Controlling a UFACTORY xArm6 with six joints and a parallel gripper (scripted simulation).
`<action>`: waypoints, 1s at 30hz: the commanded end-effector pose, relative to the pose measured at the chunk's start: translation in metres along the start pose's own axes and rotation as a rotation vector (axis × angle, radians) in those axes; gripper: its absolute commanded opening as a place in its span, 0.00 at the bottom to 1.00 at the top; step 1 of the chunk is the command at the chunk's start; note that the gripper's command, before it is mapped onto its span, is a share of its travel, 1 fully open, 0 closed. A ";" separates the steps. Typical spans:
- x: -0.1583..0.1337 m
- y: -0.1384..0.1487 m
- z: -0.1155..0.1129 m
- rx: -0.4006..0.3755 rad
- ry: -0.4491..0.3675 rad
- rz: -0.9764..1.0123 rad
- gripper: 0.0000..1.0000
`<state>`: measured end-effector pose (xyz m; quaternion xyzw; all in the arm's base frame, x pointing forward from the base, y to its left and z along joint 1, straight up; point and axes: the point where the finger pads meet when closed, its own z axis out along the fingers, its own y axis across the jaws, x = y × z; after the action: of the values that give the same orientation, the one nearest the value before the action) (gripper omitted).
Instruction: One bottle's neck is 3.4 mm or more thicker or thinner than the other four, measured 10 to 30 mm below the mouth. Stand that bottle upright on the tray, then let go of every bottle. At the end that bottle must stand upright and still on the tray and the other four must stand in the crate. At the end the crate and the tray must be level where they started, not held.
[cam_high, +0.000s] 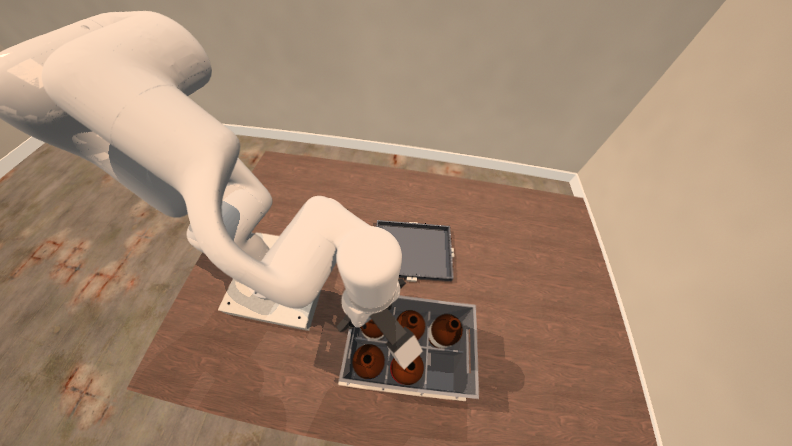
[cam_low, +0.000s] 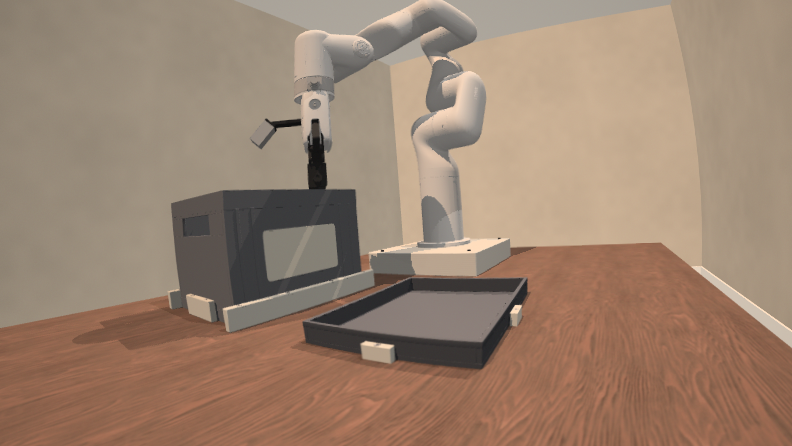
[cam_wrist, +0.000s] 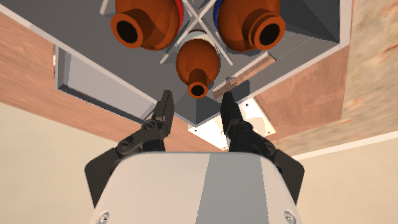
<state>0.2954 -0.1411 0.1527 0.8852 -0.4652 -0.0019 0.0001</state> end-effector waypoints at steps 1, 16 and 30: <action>0.001 -0.001 -0.001 0.002 0.003 0.000 0.65; 0.001 -0.001 0.000 0.002 0.003 0.000 0.65; 0.001 -0.001 0.009 0.002 0.003 0.000 0.65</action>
<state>0.2954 -0.1410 0.1454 0.8852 -0.4652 -0.0019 0.0001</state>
